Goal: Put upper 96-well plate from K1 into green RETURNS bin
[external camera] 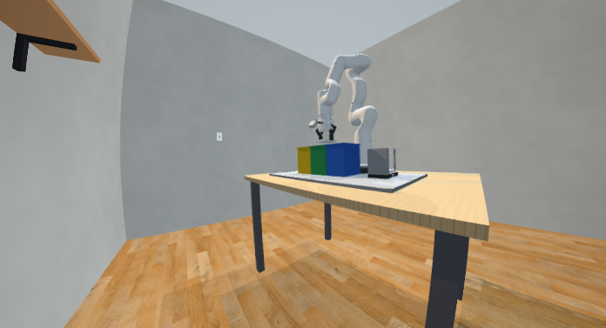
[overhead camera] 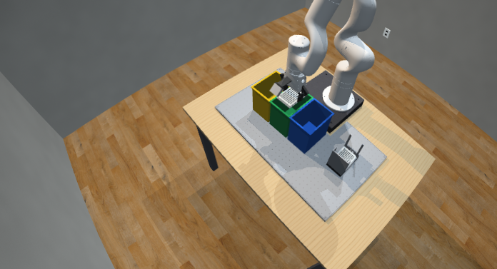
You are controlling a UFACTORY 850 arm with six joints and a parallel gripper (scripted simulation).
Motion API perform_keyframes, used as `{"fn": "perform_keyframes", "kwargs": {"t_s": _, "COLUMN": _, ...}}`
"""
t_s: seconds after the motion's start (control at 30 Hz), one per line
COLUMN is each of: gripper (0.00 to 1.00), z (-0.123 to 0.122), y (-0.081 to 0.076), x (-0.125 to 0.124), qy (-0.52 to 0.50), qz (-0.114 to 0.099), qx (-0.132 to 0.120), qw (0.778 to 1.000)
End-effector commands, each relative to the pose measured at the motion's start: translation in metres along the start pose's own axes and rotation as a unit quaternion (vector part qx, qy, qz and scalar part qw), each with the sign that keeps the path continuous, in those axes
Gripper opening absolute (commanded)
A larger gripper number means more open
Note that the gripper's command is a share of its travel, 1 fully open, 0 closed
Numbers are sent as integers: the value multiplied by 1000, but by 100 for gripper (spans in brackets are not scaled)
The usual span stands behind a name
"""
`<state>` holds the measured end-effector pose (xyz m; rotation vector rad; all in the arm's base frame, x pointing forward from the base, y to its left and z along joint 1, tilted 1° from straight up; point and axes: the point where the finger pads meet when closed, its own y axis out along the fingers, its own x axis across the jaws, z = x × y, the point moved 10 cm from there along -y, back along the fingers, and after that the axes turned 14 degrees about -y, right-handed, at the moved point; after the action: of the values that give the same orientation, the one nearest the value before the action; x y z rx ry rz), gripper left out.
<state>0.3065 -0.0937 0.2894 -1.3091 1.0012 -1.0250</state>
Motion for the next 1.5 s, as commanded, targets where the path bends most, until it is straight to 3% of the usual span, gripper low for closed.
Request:
{"fn": "perform_keyframes", "kwargs": {"t_s": 0.0, "gripper": 0, "z": 1, "y": 0, "x": 0, "qy": 0, "qz": 0, "qx": 1, "qw": 1000}}
{"fn": "perform_keyframes", "kwargs": {"t_s": 1.47, "gripper": 0, "z": 0, "y": 6, "x": 0, "qy": 0, "qz": 0, "qx": 1, "qw": 1000}}
